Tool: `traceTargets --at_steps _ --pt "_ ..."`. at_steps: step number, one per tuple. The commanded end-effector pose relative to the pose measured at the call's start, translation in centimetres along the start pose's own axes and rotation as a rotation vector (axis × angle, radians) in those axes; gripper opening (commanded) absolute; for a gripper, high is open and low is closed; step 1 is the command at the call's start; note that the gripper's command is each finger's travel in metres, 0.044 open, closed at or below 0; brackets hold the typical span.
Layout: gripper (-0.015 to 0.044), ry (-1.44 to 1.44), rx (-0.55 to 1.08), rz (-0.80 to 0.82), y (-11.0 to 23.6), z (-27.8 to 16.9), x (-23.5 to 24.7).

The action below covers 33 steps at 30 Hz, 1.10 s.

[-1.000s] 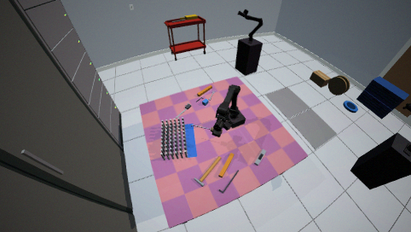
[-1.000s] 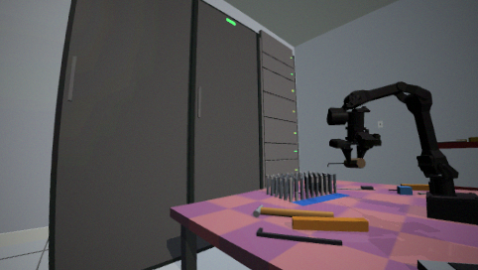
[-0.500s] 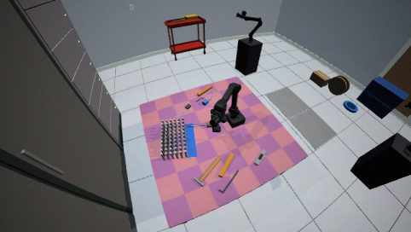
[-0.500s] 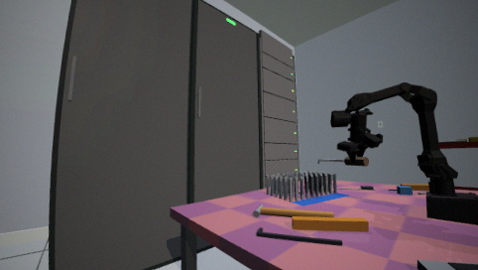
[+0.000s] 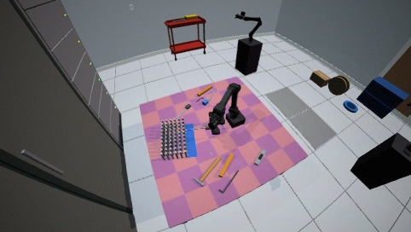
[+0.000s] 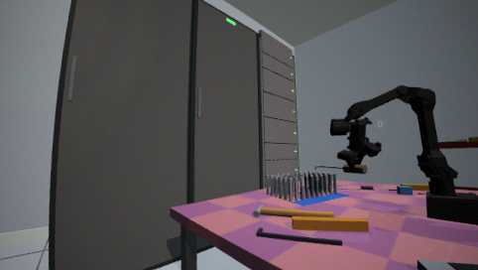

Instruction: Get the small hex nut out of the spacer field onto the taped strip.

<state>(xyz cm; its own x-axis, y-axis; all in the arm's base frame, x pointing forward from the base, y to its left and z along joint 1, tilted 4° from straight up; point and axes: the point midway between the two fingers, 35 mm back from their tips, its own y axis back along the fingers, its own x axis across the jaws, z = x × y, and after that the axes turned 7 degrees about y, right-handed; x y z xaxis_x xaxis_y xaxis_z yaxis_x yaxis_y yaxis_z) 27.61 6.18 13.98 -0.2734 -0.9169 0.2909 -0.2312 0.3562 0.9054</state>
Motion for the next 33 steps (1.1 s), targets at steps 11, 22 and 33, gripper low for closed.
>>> traceTargets --at_steps 11,22,33 --pt "0.0000 0.006 -0.004 0.014 -7.9 1.9 -2.2" --pt "0.0000 0.006 -0.003 0.014 -11.7 3.6 -2.7" --pt "0.0000 0.006 -0.003 0.014 -11.8 2.9 -2.7"
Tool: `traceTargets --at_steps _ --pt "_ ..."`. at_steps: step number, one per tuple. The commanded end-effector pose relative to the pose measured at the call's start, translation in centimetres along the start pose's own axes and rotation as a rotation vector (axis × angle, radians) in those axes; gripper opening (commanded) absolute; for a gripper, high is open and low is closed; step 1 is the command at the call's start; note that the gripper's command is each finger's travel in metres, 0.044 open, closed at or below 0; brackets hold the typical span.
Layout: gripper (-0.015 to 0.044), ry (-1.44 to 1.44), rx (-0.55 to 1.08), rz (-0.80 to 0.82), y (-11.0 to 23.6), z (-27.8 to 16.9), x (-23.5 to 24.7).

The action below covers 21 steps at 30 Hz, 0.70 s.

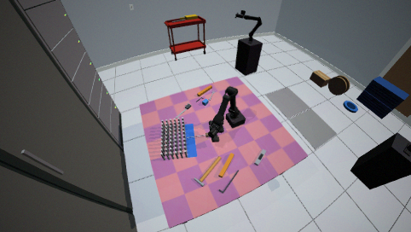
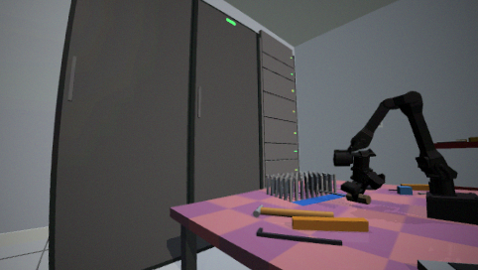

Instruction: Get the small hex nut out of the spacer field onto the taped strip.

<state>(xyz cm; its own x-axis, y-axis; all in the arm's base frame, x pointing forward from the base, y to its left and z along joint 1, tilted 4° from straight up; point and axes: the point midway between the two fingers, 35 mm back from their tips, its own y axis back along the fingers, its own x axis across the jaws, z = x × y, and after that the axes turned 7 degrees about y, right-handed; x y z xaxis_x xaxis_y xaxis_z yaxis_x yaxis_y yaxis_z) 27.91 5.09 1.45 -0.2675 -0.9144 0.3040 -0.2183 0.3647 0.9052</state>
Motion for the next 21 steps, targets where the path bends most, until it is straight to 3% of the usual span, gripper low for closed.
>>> traceTargets --at_steps 1,21 --pt "0.0000 -0.003 0.008 0.003 -0.1 -0.6 0.1" --pt "0.0000 -0.004 0.009 0.003 -0.4 -2.2 0.3"
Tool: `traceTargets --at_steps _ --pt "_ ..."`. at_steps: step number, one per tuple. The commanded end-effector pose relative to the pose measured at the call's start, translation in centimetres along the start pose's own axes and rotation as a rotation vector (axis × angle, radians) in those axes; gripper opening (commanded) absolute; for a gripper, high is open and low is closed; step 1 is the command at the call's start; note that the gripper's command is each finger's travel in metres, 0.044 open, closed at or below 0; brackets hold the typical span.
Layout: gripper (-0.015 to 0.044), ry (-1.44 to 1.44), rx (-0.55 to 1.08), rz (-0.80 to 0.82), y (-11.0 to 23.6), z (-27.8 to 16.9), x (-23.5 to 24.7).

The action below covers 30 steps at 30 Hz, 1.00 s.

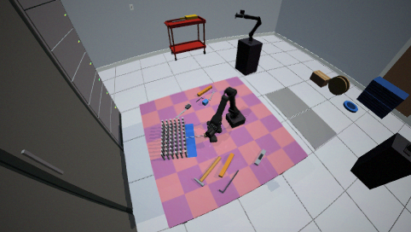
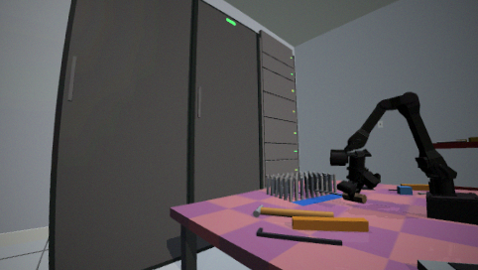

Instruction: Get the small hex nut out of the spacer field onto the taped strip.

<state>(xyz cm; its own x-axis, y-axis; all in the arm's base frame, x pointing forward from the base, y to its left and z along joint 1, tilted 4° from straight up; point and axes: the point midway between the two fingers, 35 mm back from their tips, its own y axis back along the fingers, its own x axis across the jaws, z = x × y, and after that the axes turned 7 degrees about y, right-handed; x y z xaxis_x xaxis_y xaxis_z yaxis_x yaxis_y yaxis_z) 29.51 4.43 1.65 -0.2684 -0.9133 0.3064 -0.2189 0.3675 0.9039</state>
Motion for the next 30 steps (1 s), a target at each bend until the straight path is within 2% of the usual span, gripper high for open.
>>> traceTargets --at_steps 1,30 --pt "0.0000 -0.004 0.007 0.000 0.0 -0.6 0.0" --pt "0.0000 -0.004 0.009 0.001 -0.6 -2.9 0.3"
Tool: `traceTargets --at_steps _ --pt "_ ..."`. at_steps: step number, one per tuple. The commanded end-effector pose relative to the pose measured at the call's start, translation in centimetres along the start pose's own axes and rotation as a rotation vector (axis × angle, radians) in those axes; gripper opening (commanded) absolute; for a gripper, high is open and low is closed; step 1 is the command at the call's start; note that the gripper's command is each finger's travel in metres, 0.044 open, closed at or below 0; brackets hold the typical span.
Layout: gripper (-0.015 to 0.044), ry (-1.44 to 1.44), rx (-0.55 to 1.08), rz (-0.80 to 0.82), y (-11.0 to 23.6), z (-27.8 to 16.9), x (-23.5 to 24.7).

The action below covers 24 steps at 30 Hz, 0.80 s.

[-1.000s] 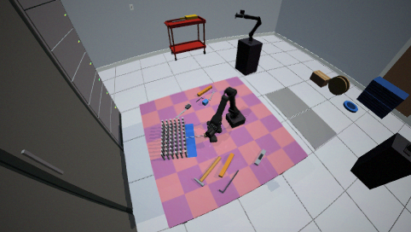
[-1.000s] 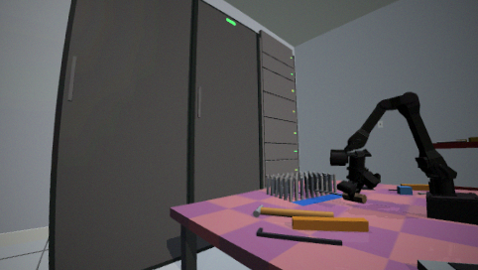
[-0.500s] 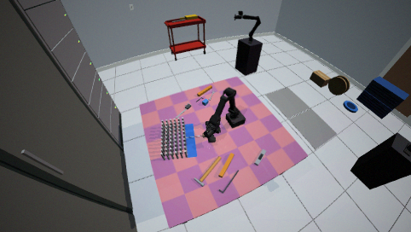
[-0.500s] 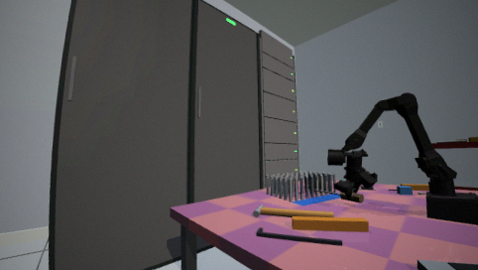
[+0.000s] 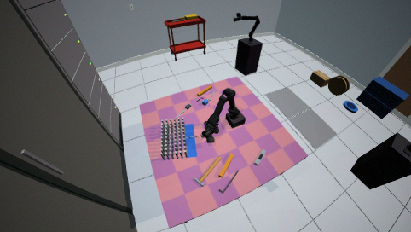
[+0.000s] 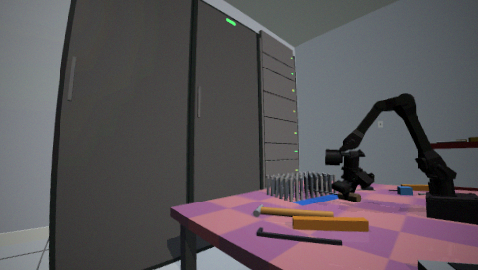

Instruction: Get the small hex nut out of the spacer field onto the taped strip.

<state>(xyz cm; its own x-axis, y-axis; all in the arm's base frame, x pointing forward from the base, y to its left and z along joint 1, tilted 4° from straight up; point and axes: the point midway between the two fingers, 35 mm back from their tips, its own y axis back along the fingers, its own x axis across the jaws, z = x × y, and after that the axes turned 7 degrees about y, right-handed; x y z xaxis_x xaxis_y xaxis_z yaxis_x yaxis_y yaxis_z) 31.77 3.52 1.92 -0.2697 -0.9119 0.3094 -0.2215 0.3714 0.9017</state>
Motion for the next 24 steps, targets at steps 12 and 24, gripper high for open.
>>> traceTargets --at_steps 12,24 --pt "0.0000 -0.004 0.006 -0.003 -0.3 -1.4 0.1" --pt "0.0000 -0.004 0.007 -0.003 -0.5 -2.2 0.2"
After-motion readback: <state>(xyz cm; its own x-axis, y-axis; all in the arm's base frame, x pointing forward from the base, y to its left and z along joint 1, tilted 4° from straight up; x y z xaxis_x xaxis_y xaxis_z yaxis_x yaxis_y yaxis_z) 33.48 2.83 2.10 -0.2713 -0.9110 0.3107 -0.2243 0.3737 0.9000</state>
